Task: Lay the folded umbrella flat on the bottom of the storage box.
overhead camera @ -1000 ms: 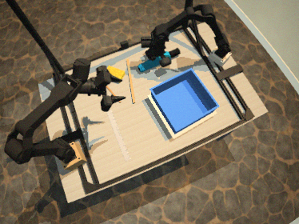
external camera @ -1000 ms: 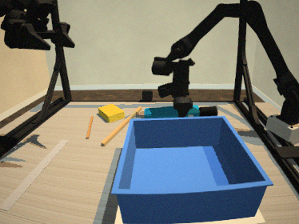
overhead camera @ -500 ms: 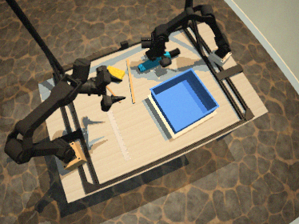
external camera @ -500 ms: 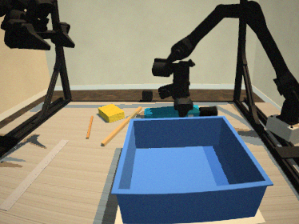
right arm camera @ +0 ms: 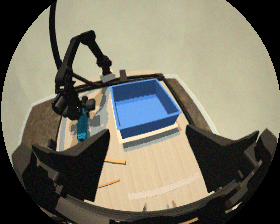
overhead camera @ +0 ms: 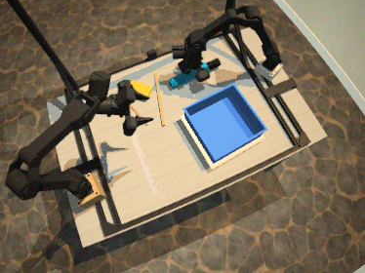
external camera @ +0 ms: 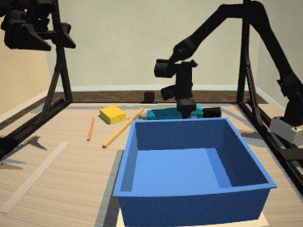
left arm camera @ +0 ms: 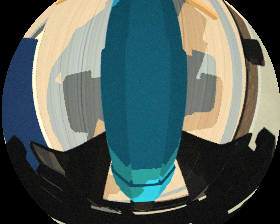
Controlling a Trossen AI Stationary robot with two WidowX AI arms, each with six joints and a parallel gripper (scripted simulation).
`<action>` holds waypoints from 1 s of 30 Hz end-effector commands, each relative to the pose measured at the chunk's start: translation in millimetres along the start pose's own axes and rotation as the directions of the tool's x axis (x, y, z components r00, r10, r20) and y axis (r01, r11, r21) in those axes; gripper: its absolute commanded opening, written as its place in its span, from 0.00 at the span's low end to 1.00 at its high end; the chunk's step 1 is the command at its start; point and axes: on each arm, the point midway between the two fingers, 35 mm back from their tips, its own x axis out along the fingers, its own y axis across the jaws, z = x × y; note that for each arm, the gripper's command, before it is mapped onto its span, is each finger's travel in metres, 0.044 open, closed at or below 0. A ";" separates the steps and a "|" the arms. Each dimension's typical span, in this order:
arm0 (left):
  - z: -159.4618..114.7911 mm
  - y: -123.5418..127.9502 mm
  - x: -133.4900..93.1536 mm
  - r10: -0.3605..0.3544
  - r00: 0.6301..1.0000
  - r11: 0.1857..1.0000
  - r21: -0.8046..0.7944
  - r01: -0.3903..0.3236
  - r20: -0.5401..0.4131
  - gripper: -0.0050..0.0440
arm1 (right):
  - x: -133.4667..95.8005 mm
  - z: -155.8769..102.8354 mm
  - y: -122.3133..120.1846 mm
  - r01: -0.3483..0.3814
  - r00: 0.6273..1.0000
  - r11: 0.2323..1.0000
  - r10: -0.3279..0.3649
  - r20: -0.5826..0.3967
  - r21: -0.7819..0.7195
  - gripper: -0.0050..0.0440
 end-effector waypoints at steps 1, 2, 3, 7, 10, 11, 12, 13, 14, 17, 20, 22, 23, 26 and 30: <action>5.2 -2.7 -20.7 -0.006 1.000 1.000 0.005 0.006 0.009 0.30 | -0.6 1.3 0.2 0.000 1.000 1.000 0.000 0.004 0.003 0.92; 6.0 -3.1 -27.6 -0.006 1.000 1.000 0.005 0.006 0.009 0.25 | -0.6 1.3 0.2 0.000 1.000 1.000 0.000 0.004 0.003 0.92; 6.7 -3.4 -34.4 -0.006 1.000 1.000 0.005 0.006 0.009 0.20 | -0.6 1.3 0.2 0.000 1.000 1.000 0.000 0.004 0.003 0.92; 8.0 -3.9 -62.3 -0.006 1.000 1.000 0.005 0.006 0.009 0.10 | -0.6 1.3 0.2 0.000 1.000 1.000 0.000 0.004 0.003 0.92; 7.4 -3.6 -83.5 -0.006 1.000 1.000 0.005 0.006 0.009 0.10 | -0.6 1.3 0.2 0.000 1.000 1.000 0.000 0.004 0.003 0.92; 6.9 -3.3 -90.6 -0.006 1.000 1.000 0.005 0.006 0.009 0.10 | -0.6 1.3 0.2 0.000 1.000 1.000 0.000 0.004 0.003 0.92; 6.2 -3.0 -97.8 -0.006 1.000 1.000 0.005 0.006 0.009 0.10 | -0.6 1.3 0.2 0.000 1.000 1.000 0.000 0.004 0.003 0.92; 5.4 -2.7 -104.9 -0.006 1.000 1.000 0.005 0.006 0.009 0.10 | -0.6 1.3 0.2 0.000 1.000 1.000 0.000 0.004 0.003 0.92; 5.4 -2.7 -104.9 -0.006 1.000 1.000 0.005 0.006 0.009 0.10 | -0.6 1.3 0.2 0.000 1.000 1.000 0.000 0.004 0.003 0.92; 3.4 -1.7 -119.3 -0.006 1.000 1.000 0.005 0.006 0.009 0.10 | -0.6 1.3 0.2 0.000 1.000 1.000 0.000 0.004 0.003 0.92; 0.3 -0.3 -136.0 -0.006 1.000 1.000 0.005 0.006 0.009 0.10 | -0.6 1.3 0.2 0.000 1.000 1.000 0.000 0.004 0.003 0.92; 0.0 -0.2 -137.2 -0.006 1.000 1.000 0.005 0.006 0.009 0.10 | -0.6 1.3 0.2 0.000 1.000 1.000 0.000 0.004 0.003 0.92; 0.0 -0.2 -137.2 -0.006 1.000 1.000 0.005 0.006 0.009 0.10 | -0.6 1.3 0.2 0.000 1.000 1.000 0.000 0.004 0.003 0.92; 0.0 -0.2 -137.2 -0.006 1.000 1.000 0.005 0.006 0.009 0.10 | -0.6 1.3 0.2 0.000 1.000 1.000 0.000 0.004 0.003 0.92; 0.0 -0.2 -137.2 -0.006 1.000 1.000 0.005 0.006 0.009 0.10 | -0.6 1.3 0.2 0.000 1.000 1.000 0.000 0.004 0.003 0.92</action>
